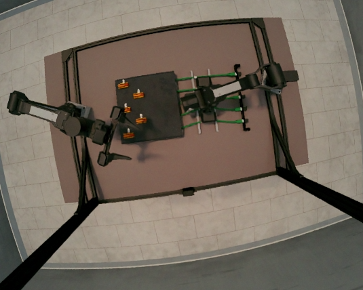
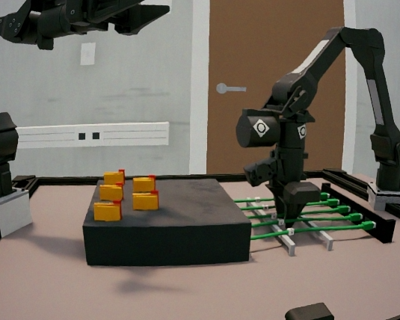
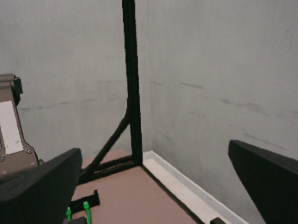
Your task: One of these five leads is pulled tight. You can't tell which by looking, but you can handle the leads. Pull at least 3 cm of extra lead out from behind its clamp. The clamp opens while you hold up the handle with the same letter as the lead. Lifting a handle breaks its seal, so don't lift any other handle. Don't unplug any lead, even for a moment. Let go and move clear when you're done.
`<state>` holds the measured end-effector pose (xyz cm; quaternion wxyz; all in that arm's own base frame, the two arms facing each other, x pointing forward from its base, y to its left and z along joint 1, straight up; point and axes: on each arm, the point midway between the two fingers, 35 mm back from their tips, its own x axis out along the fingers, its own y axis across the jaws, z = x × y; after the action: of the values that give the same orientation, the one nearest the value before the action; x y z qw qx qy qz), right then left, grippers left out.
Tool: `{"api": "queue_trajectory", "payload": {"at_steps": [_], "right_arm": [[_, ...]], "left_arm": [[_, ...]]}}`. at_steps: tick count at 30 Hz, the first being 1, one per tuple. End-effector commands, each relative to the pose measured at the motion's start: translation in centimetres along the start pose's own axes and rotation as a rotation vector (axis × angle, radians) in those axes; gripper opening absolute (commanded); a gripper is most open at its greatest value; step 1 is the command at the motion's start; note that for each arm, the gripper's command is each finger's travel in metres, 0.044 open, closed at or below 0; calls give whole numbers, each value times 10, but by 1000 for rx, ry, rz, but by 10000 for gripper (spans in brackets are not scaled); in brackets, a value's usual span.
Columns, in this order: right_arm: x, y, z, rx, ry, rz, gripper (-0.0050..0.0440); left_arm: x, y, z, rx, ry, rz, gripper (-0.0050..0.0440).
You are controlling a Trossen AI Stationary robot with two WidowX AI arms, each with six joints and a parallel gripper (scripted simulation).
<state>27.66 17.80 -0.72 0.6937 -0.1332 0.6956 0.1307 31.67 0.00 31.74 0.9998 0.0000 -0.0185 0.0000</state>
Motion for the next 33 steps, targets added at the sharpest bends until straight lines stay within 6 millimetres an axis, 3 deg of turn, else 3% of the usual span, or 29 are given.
{"api": "queue_trajectory", "payload": {"at_steps": [1, 17, 18, 33], "right_arm": [[-6, 1, 4, 0, -22, 4, -50], [-6, 1, 4, 0, -22, 4, -50], [-26, 1, 4, 0, -22, 5, -50], [-26, 1, 4, 0, -22, 5, -50]], "left_arm": [[-1, 0, 6, 0, -14, 0, 440], [-1, 0, 6, 0, -14, 0, 440], [-1, 0, 6, 0, -14, 0, 440], [-1, 0, 6, 0, -14, 0, 440]]}}
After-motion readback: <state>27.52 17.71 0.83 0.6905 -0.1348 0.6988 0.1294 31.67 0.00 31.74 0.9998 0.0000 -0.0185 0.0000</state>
